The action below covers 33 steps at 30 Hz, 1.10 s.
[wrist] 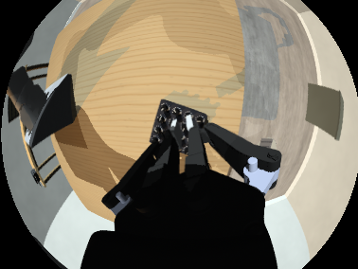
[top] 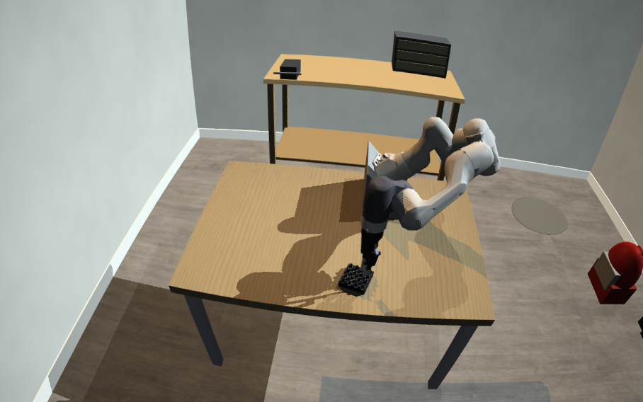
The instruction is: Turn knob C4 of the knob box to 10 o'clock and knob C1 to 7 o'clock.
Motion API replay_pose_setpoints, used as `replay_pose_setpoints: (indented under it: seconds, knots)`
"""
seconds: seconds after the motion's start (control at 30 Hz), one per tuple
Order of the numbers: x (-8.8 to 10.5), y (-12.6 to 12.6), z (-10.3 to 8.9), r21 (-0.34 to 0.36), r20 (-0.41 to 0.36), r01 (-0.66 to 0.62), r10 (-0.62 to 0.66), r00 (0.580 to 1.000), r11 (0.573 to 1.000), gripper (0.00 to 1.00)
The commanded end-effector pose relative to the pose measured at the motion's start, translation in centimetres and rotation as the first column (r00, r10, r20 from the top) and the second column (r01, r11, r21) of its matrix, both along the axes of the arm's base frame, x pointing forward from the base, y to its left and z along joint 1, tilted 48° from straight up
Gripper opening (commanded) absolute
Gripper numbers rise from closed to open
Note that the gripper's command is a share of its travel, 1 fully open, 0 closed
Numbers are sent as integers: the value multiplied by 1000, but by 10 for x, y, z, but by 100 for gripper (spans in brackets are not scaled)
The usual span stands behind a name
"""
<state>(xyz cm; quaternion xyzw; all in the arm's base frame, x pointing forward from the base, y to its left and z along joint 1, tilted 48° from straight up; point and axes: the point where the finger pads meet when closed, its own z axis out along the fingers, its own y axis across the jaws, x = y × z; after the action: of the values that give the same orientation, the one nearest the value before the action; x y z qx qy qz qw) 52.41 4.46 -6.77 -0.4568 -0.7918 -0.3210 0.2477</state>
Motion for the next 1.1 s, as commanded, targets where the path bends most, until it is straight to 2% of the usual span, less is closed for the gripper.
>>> replay_pose_setpoints:
  seconds: [0.0,0.43,0.5,0.53,1.0,1.07]
  knots:
    - [0,1,1,-17,-119,99,-100,988,995,12]
    - [1,0,3,-61,-254,224,-232,939,973,12]
    - [1,0,3,-61,-254,224,-232,939,973,12]
    - [2,-1,4,-72,-280,248,-259,924,966,12]
    - [3,-2,7,-139,-407,368,-391,825,920,12]
    - [3,-2,7,-139,-407,368,-391,825,920,12]
